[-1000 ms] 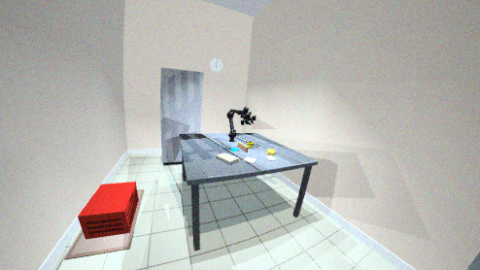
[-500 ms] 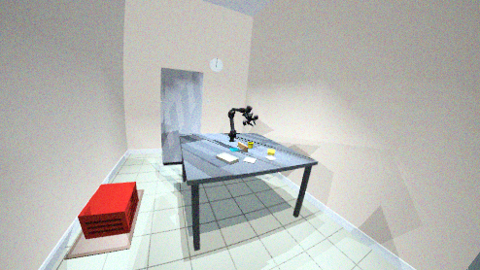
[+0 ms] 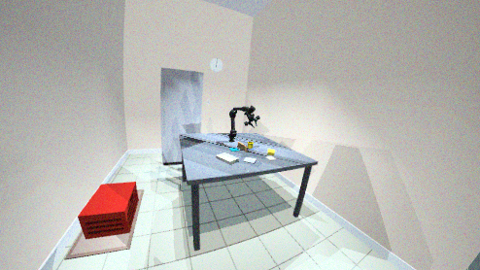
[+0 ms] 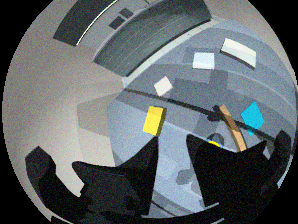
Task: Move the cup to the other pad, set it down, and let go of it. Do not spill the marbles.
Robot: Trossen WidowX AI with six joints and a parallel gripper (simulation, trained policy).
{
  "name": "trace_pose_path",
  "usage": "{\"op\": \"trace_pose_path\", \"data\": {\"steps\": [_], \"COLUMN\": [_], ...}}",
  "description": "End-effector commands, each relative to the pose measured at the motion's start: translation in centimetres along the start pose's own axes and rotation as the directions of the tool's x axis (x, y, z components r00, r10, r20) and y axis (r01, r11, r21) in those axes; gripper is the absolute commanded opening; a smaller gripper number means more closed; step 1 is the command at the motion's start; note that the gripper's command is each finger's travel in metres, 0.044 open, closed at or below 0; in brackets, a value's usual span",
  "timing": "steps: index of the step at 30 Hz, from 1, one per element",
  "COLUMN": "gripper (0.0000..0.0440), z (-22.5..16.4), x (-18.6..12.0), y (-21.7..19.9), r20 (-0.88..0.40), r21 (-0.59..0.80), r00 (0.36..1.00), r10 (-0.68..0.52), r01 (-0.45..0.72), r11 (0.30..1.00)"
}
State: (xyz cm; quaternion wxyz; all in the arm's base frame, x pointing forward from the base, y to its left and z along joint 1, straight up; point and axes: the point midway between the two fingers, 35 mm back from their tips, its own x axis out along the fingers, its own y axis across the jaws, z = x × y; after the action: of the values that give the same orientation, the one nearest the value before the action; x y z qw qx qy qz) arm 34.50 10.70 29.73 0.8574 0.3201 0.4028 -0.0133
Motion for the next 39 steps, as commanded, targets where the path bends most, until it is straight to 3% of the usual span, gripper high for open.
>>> {"op": "trace_pose_path", "data": {"steps": [1,20,39], "gripper": [0.0144,0.0137,0.0162], "z": [-0.6,-3.2,-6.0], "x": [0.5,2.4,4.5], "y": [0.1,-1.5,-5.7], "r20": [-0.046,-0.235,-0.401], "r21": [0.044,0.197,0.177], "r00": [0.998,0.942,0.788], "r10": [-0.032,-0.241,-0.467], "r01": [0.034,0.289,0.567], "r11": [0.998,0.937,0.805]}}
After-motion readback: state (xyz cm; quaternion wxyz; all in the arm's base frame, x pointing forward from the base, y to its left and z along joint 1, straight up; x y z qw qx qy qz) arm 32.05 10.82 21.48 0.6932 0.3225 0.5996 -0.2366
